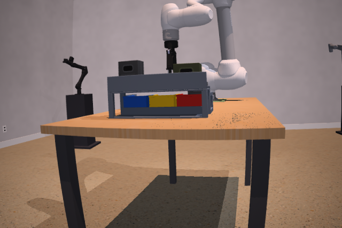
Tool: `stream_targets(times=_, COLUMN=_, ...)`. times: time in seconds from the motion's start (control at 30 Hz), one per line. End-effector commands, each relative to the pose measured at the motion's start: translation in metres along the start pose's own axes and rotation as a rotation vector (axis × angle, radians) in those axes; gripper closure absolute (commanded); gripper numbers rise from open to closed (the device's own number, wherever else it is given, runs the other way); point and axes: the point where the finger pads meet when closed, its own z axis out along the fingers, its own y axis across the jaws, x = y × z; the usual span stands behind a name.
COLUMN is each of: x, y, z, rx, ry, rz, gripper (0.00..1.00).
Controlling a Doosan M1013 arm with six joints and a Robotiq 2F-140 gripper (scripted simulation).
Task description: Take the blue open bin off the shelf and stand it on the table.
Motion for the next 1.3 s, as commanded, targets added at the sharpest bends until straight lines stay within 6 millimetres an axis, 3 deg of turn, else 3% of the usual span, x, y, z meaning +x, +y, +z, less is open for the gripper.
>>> stream_targets(times=0.0, x=0.0000, y=0.0000, z=0.0000, rx=0.000, ry=0.000, rz=0.000, gripper=0.43)
stream_targets(times=1.27, x=0.0000, y=0.0000, z=0.0076, rx=0.000, ry=0.000, rz=0.000, gripper=0.43)
